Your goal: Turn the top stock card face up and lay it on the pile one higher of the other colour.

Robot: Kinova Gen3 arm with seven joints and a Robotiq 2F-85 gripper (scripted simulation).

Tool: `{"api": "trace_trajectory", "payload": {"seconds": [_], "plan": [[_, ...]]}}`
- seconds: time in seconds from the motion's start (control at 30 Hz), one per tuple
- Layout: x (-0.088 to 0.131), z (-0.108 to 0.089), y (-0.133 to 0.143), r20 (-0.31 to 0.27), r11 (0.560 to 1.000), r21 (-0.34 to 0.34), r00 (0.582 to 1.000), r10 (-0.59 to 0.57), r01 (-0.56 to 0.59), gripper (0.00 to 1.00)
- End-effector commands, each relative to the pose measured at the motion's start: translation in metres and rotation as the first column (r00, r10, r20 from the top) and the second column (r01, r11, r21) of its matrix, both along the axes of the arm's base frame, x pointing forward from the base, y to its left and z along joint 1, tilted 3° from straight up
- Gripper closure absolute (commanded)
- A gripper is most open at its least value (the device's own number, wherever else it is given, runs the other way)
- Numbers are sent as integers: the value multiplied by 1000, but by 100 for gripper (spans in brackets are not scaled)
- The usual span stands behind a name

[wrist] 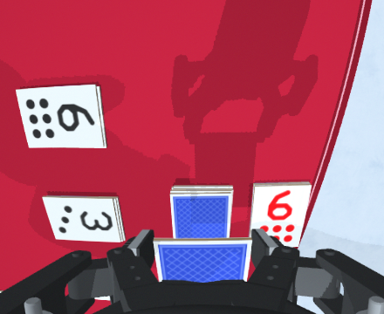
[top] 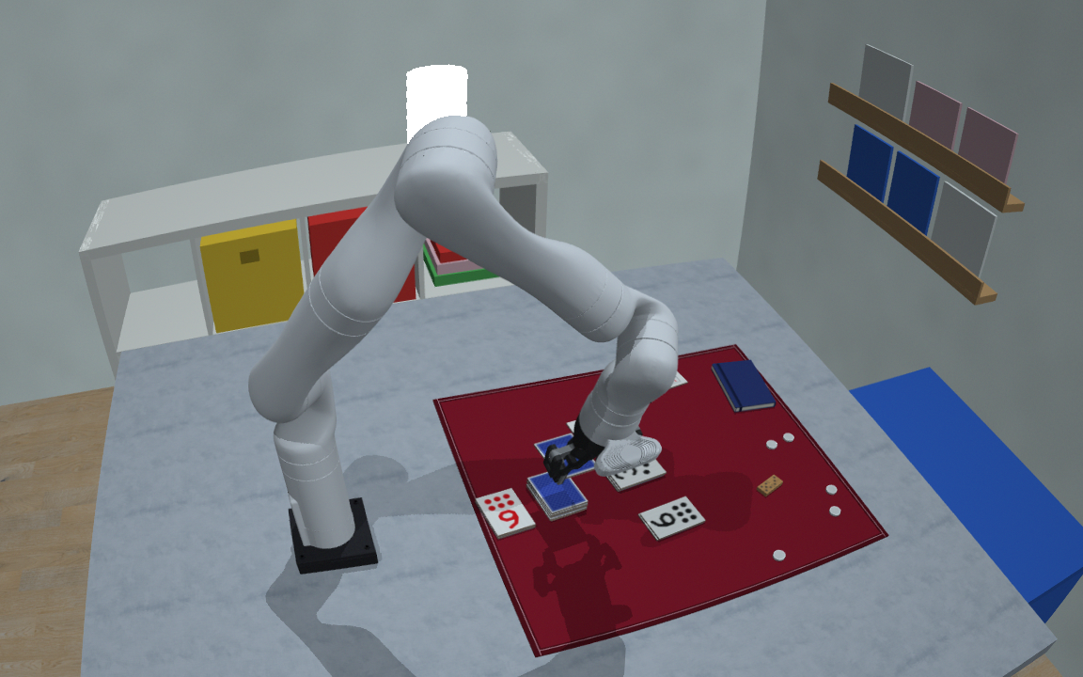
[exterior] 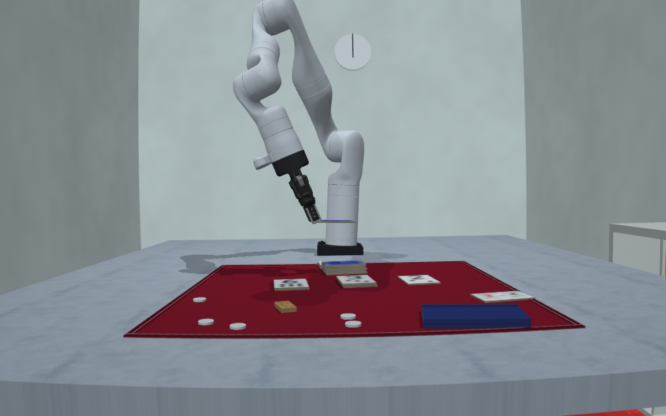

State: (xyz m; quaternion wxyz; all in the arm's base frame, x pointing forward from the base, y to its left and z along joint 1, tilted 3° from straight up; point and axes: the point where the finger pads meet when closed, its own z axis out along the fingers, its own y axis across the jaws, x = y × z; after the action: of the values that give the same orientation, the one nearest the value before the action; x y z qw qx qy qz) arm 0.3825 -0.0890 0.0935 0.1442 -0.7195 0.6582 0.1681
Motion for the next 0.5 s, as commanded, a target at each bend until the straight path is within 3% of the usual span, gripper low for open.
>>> {"api": "trace_trajectory", "payload": {"seconds": [0.0, 0.47], "plan": [[1, 4, -2, 5, 1000, -4, 1000, -1, 1, 29], [1, 9, -2, 5, 1000, -4, 1000, -1, 1, 29]]}}
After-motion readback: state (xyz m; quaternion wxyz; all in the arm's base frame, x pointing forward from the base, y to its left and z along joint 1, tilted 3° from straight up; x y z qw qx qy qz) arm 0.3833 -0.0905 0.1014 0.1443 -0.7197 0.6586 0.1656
